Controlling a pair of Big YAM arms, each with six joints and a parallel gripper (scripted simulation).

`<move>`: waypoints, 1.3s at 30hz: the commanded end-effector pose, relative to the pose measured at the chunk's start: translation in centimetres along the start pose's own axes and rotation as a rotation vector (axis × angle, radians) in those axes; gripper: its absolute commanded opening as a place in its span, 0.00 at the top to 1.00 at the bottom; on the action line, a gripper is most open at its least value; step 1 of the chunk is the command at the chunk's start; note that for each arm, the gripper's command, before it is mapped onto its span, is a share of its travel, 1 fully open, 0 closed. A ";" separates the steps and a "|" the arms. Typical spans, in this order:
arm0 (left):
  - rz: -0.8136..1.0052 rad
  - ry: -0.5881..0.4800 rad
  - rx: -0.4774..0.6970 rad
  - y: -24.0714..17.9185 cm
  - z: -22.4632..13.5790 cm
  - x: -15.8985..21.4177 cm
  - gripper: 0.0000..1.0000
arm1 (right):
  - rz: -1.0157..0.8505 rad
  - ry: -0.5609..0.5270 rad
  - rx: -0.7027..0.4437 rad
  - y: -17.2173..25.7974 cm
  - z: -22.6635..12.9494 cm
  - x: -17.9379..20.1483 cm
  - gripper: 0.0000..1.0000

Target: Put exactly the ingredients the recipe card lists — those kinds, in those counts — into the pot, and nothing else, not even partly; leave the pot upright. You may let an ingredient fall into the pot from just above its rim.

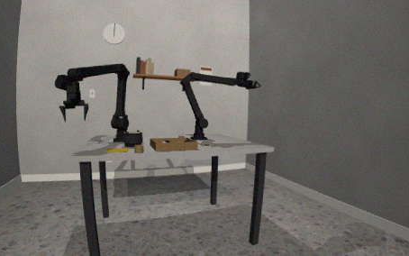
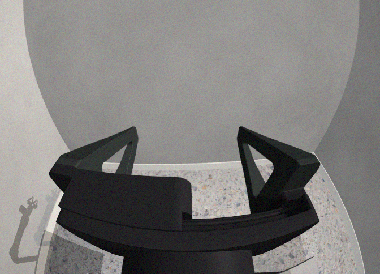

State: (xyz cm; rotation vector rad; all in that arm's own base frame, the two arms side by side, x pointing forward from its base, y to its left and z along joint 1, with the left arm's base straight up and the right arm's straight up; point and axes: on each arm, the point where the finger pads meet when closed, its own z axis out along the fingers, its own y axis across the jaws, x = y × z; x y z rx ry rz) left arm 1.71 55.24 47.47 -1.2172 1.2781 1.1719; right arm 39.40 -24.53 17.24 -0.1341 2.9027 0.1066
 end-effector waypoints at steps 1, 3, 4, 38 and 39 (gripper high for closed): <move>-0.018 -0.055 -0.019 1.0 -0.9 -2.5 0.00 | -0.005 -0.004 0.002 1.5 -0.2 -1.8 0.00; -0.018 -0.055 -0.019 1.0 -0.9 -2.5 0.00 | 0.004 0.027 -0.020 3.3 1.1 -2.1 0.00; -0.018 -0.055 -0.019 1.0 -0.9 -2.5 0.00 | 0.007 0.033 -0.024 4.3 1.4 -2.7 0.00; -0.018 -0.055 -0.019 1.0 -0.9 -2.5 0.00 | 0.073 0.217 0.011 42.7 6.6 -4.2 0.00; -0.018 -0.055 -0.019 1.0 -0.9 -2.5 0.00 | 0.073 0.217 0.011 42.7 6.6 -4.2 0.00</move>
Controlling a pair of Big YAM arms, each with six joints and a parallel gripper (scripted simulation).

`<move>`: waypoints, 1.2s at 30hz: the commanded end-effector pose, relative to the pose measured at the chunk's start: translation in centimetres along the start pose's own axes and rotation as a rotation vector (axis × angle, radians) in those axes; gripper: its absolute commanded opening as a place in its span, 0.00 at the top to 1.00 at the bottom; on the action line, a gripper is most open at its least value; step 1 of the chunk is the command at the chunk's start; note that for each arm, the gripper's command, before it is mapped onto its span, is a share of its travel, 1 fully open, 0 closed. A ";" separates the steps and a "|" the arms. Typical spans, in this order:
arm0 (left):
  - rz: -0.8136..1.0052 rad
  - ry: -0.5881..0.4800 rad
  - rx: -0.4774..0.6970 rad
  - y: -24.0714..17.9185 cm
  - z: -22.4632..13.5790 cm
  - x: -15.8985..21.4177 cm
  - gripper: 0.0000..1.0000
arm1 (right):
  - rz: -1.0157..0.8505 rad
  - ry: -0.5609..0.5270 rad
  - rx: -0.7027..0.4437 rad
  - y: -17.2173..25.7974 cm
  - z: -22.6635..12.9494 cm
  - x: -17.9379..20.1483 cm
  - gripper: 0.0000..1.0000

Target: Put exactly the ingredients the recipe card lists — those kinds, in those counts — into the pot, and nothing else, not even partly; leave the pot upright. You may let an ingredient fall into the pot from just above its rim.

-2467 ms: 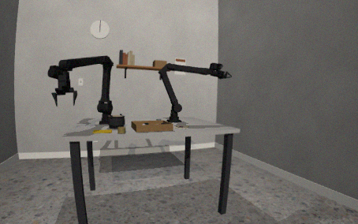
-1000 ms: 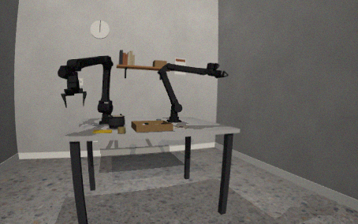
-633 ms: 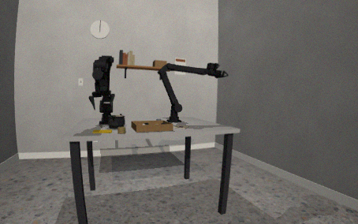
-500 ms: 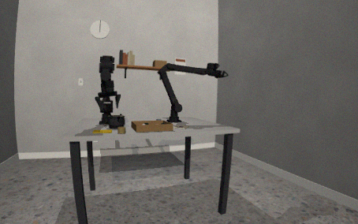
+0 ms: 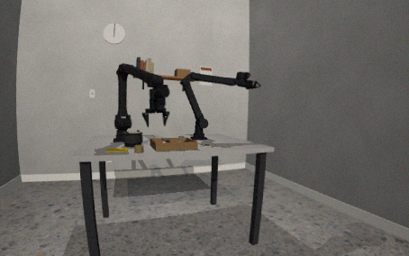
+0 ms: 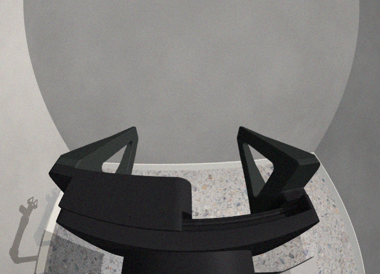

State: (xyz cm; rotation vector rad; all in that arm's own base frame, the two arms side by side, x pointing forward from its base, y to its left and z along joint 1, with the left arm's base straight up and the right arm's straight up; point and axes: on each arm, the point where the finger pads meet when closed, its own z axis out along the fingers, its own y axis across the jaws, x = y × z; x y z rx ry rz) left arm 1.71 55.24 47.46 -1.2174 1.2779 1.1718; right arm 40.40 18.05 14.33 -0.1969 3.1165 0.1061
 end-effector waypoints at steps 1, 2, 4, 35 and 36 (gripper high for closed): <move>-0.017 -0.055 -0.019 1.0 -0.9 -2.5 0.00 | 0.101 0.000 0.009 0.6 -0.1 -0.4 0.00; -0.017 -0.055 -0.019 1.0 -0.9 -2.5 0.00 | 0.104 0.016 0.022 2.4 0.6 0.8 0.00; -0.017 -0.055 -0.019 1.0 -0.9 -2.5 0.00 | 0.110 0.025 0.039 5.7 1.1 2.5 0.00; -0.017 -0.055 -0.019 1.0 -0.9 -2.5 0.00 | 0.118 0.004 0.059 13.2 1.0 7.0 0.00; -0.017 -0.055 -0.019 1.0 -0.9 -2.5 0.00 | 0.109 0.004 0.059 13.2 1.0 7.0 0.00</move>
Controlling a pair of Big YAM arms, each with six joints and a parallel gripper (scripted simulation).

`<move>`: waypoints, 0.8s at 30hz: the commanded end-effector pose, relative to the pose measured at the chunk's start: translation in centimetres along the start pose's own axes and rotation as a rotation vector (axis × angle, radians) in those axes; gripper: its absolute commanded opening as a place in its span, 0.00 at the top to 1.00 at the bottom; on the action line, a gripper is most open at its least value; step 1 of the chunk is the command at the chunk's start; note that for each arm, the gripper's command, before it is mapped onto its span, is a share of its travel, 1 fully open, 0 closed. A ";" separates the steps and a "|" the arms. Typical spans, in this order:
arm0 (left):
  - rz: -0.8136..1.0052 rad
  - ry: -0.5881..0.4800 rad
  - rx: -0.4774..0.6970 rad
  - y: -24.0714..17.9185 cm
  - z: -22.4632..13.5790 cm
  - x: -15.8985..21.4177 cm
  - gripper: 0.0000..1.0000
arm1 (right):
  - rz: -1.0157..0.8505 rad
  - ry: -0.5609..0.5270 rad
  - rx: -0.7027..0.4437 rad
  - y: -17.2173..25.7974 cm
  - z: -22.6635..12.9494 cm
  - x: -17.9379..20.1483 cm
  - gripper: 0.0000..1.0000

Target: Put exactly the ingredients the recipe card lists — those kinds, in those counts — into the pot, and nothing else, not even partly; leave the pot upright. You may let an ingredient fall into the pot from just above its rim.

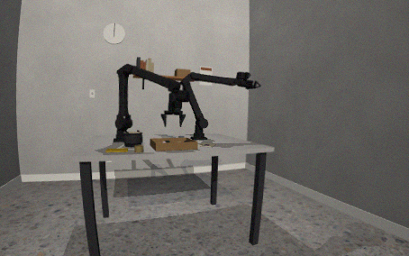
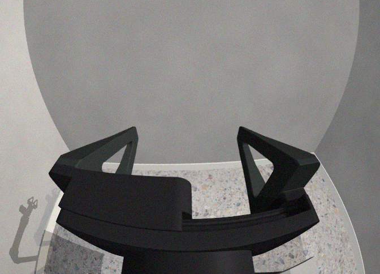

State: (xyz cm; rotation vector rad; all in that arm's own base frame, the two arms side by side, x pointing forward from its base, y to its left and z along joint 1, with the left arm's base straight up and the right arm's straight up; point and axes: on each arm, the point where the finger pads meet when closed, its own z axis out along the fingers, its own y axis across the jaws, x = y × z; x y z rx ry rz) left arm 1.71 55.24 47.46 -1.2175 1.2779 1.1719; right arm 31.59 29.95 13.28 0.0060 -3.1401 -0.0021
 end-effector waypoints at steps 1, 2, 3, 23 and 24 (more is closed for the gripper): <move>-0.017 -0.055 -0.019 1.0 -0.9 -2.5 0.00 | -0.021 -0.014 -0.008 0.4 -0.8 -0.2 0.00; -0.017 -0.055 -0.019 1.0 -0.9 -2.5 0.00 | -0.025 -0.014 -0.009 0.4 -0.8 -0.2 0.00; -0.017 -0.055 -0.019 1.0 -0.9 -2.5 0.00 | -0.030 -0.015 -0.009 0.4 -0.8 -0.2 0.00; -0.017 -0.055 -0.019 1.0 -0.9 -2.5 0.00 | -0.369 -0.035 -0.020 1.7 -1.8 -1.0 0.00; -0.017 -0.055 -0.019 1.0 -0.9 -2.5 0.00 | -0.402 -0.037 -0.021 1.8 -1.9 -1.1 0.00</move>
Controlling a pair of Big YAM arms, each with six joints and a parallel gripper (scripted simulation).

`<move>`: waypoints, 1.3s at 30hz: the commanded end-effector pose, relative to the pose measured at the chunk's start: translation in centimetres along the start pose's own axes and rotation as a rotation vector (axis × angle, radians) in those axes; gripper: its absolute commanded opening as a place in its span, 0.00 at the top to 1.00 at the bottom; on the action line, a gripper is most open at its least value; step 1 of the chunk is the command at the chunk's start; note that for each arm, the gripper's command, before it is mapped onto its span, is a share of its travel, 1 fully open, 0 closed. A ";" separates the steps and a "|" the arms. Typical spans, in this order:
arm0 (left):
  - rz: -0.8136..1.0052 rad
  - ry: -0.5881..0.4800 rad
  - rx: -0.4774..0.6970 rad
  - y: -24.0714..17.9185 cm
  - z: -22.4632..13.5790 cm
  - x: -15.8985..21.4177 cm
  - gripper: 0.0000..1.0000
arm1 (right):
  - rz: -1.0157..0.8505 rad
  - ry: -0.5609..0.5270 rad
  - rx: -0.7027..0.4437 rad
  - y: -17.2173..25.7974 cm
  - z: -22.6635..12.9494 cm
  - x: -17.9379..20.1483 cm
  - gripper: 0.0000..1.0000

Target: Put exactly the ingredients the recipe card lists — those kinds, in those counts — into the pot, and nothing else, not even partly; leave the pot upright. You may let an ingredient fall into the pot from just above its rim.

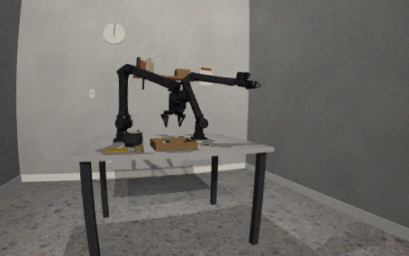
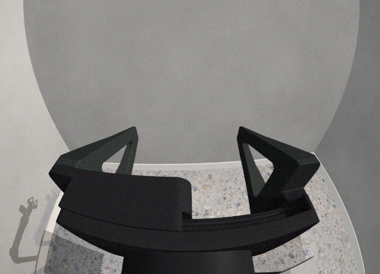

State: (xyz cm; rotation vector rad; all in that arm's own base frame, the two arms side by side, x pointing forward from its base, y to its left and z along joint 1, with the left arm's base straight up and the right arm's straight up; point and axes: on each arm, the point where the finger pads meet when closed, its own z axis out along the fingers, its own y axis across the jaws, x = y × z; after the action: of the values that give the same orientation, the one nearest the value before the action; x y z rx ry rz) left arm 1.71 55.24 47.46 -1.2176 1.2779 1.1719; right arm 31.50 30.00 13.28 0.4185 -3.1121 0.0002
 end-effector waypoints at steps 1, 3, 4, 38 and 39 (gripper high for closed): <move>-0.017 -0.055 -0.019 1.0 -0.9 -2.5 0.00 | -0.173 -0.041 -0.017 1.5 -1.9 -1.7 0.00; -0.017 -0.055 -0.019 1.0 -0.9 -2.5 0.00 | -0.247 -0.040 -0.016 1.6 -1.9 -1.7 0.00; -0.017 -0.055 -0.019 1.0 -0.9 -2.5 0.00 | -0.286 -0.040 -0.015 1.6 -1.9 -1.7 0.00; -0.017 -0.055 -0.019 1.0 -0.9 -2.5 0.00 | -0.603 -0.042 -0.020 21.6 -7.4 -3.9 0.00; -0.017 -0.055 -0.019 1.0 -0.9 -2.5 0.00 | -0.603 -0.042 -0.020 22.1 -7.5 -4.0 0.00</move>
State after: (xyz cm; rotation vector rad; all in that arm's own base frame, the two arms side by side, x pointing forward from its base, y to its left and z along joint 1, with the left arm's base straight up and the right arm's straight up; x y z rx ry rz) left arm 1.70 55.24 47.45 -1.2178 1.2779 1.1720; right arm 29.48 49.42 18.50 1.3438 -2.8426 -0.0055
